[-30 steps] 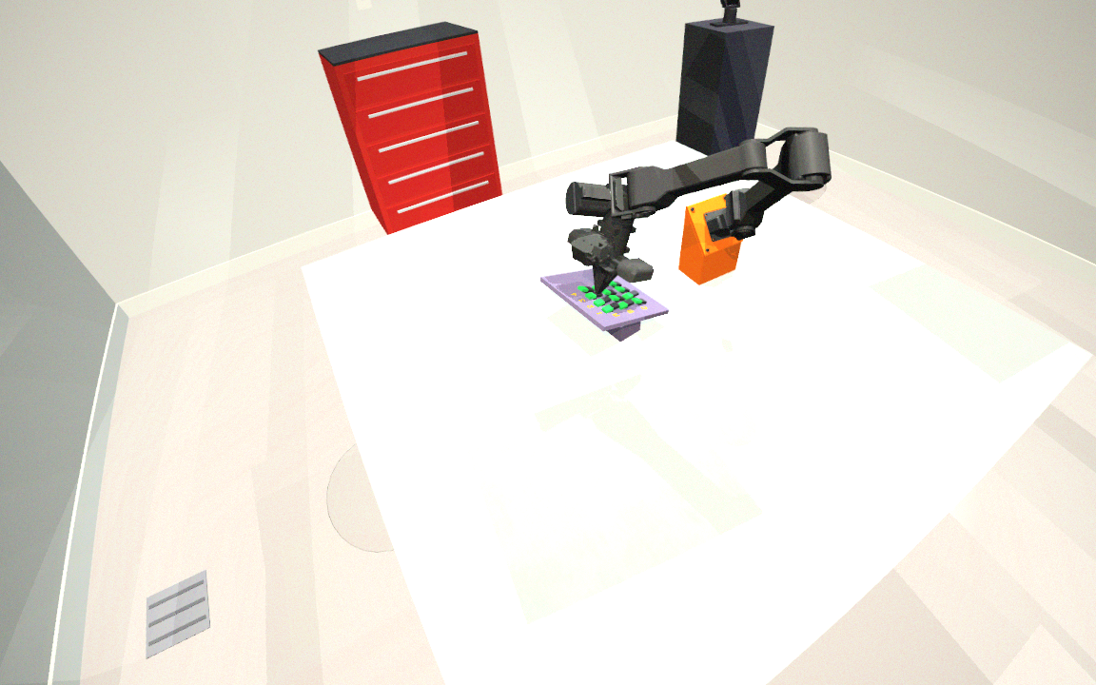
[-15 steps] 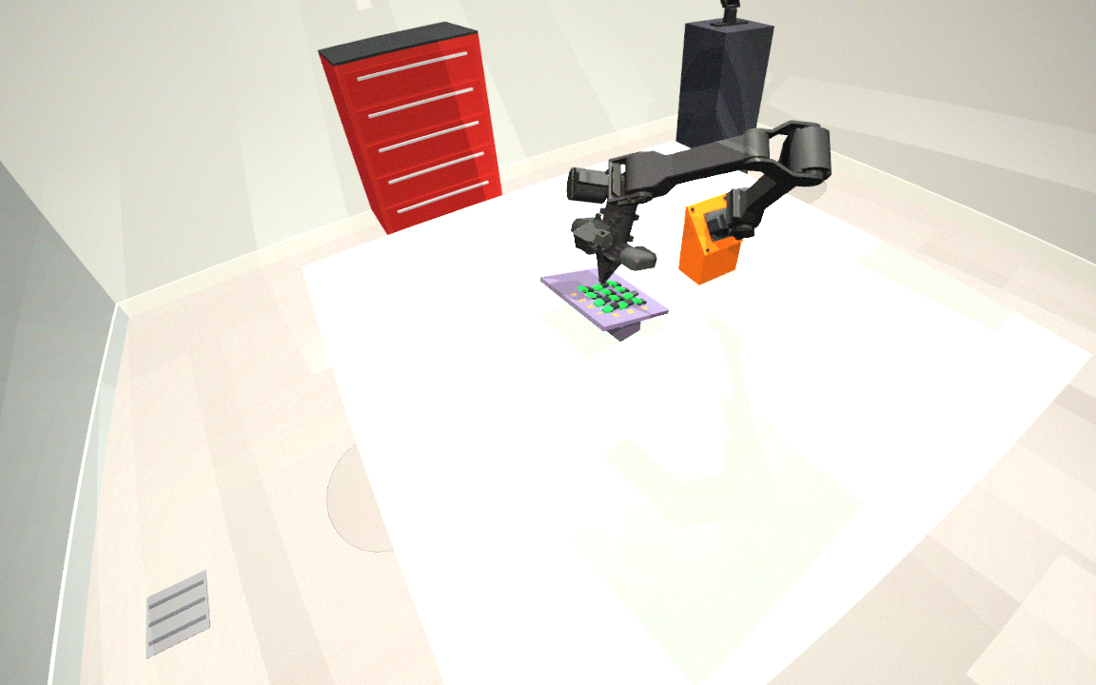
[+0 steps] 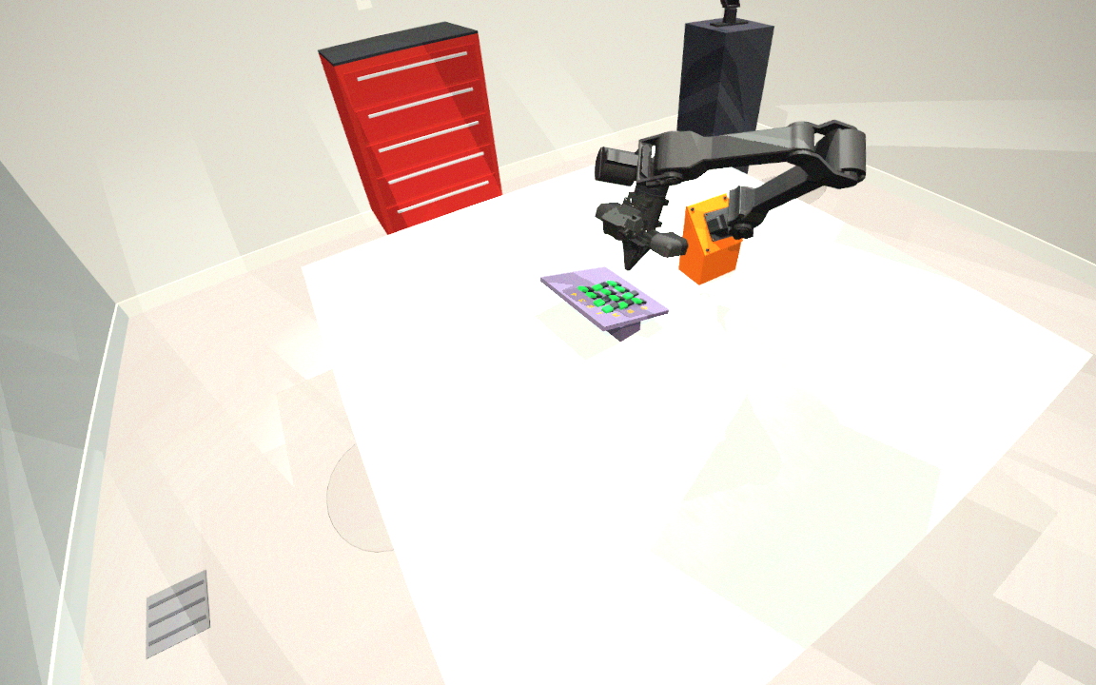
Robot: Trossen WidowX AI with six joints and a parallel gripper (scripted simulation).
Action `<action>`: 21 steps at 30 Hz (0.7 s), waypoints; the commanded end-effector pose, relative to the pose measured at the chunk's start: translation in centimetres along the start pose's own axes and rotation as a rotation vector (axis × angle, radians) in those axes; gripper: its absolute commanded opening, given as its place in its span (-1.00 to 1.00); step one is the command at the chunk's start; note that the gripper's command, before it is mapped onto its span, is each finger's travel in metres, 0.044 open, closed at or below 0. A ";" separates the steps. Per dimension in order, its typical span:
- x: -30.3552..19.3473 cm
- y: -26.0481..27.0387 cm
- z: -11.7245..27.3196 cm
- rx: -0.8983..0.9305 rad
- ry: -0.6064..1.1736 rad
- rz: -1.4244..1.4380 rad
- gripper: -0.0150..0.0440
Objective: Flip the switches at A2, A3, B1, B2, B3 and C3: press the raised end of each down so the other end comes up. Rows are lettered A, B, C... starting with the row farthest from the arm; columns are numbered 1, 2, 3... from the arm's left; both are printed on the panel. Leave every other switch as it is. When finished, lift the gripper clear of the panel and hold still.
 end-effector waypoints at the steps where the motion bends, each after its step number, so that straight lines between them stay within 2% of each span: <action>1: -1.8 1.0 -0.2 0.006 0.006 -0.015 -0.49; 5: -1.8 1.0 -0.3 0.005 0.005 -0.015 -0.49; 10: -2.0 1.0 -3.6 0.011 -0.019 -0.015 -0.49; 21: -2.1 1.1 -4.7 0.013 -0.020 -0.015 -0.49</action>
Point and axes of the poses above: the point midway between the two fingers, 35 mm back from their tips, its own z axis back along the fingers, its own y axis across the jaws, x = y × z, the point moved 7 cm from there along z, back along the fingers, and after that the axes turned 11 degrees about -z, right-handed, at the moved point
